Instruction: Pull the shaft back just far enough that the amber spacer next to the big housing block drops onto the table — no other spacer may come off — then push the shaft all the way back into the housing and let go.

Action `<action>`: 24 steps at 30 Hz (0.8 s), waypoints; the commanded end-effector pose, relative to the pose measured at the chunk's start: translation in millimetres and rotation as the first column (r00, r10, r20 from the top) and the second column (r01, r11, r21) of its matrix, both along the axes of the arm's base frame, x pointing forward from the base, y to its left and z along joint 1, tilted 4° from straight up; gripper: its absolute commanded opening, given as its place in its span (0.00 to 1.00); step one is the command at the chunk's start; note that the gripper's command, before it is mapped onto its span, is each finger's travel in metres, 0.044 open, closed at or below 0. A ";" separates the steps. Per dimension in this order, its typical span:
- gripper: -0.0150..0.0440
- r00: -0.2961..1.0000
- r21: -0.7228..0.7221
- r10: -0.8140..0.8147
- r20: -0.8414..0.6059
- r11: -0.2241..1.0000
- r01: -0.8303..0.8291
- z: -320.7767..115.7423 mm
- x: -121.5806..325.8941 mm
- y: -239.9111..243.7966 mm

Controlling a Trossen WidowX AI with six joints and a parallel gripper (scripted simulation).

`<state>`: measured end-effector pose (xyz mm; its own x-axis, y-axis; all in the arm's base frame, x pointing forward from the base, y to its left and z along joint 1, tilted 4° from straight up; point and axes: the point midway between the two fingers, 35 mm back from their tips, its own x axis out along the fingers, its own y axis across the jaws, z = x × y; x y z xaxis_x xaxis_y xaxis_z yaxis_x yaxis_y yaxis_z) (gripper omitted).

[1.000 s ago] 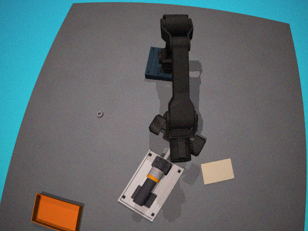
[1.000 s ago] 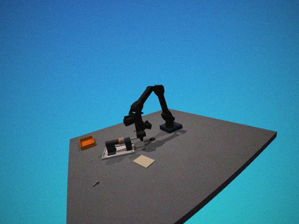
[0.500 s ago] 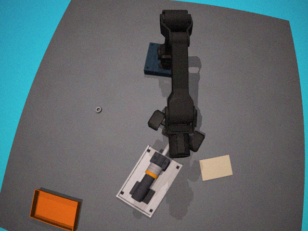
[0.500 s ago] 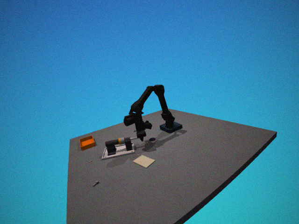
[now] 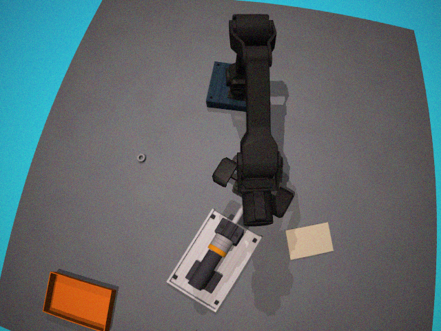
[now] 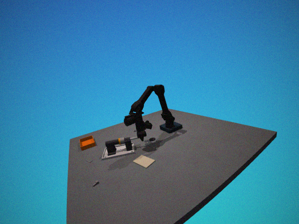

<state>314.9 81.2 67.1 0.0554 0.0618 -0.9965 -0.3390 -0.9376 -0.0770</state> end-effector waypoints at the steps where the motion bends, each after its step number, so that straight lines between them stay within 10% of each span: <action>1: 0.25 1.000 0.002 -0.003 -0.003 1.000 0.003 0.1 -1.4 0.8; 24: 0.25 1.000 0.003 -0.003 -0.003 1.000 0.003 0.0 -4.0 1.8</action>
<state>312.1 82.2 67.0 0.0551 0.0617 -0.9966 -0.3385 -0.9378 -0.0768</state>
